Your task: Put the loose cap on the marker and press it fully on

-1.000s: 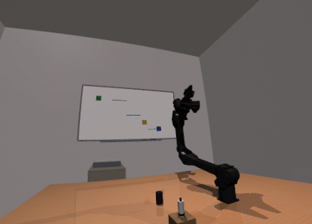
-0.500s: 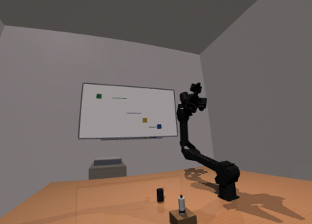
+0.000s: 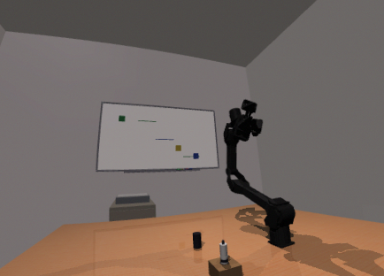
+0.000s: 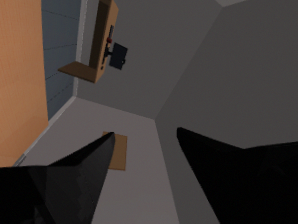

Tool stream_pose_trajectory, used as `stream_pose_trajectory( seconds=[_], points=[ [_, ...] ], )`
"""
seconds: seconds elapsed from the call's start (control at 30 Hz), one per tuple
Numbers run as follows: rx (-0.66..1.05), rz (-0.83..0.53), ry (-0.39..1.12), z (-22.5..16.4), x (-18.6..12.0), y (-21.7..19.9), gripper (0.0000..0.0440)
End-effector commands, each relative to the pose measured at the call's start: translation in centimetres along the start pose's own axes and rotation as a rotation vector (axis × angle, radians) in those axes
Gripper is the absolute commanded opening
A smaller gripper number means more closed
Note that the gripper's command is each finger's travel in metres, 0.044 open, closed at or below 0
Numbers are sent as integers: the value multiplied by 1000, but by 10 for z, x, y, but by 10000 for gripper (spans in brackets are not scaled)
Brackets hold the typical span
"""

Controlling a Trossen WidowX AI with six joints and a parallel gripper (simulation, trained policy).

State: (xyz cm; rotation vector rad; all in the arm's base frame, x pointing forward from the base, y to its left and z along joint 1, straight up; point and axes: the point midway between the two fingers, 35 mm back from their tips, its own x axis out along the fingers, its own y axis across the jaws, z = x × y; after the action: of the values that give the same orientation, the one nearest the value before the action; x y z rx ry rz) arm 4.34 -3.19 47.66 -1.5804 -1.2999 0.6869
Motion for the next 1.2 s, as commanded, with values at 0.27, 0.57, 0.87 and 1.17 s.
stream_pose_trajectory(
  seconds=[0.27,0.57,0.87,1.17],
  points=[
    [22,154,-5,18,25,15,315],
    [45,262,6,27,41,25,317],
    [75,367,27,34,57,35,318],
    [111,466,55,39,71,46,320]
  ],
)
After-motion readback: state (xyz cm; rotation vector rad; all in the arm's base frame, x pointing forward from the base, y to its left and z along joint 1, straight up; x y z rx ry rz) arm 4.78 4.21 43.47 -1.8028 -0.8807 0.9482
